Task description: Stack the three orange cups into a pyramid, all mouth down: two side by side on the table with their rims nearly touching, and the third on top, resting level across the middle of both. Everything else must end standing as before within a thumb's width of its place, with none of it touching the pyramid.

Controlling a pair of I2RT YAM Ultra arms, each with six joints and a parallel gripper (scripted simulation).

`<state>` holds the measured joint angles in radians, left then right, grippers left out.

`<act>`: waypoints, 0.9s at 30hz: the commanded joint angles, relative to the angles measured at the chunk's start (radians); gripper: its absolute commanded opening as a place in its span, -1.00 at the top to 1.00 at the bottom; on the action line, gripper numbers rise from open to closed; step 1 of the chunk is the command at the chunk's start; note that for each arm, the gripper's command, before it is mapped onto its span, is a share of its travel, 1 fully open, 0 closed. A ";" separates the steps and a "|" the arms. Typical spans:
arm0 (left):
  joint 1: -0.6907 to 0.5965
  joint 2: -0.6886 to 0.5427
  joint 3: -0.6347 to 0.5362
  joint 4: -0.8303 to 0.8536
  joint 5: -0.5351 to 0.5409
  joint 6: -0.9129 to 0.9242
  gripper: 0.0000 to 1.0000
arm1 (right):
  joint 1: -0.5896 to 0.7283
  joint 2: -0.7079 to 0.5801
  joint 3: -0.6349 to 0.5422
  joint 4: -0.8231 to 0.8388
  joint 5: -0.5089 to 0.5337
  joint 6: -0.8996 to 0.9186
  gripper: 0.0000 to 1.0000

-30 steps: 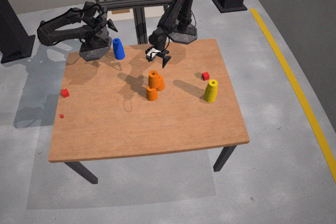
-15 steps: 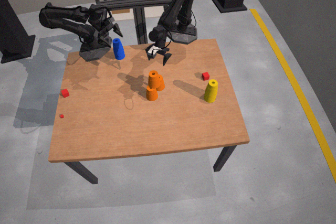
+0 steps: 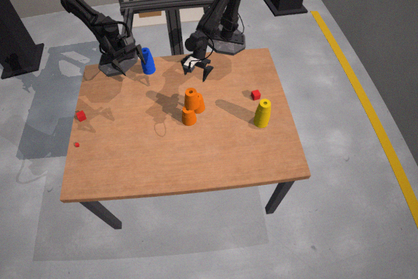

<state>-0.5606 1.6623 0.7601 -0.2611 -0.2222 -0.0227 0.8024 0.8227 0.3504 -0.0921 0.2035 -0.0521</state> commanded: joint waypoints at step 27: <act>-0.013 -0.034 -0.015 0.022 -0.009 -0.002 -1.00 | -1.146 0.872 0.087 0.670 -0.334 -0.325 -1.00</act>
<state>-0.5621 1.6585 0.7593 -0.2596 -0.2226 -0.0242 -0.3042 1.6157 0.4103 0.5159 -0.0879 -0.3531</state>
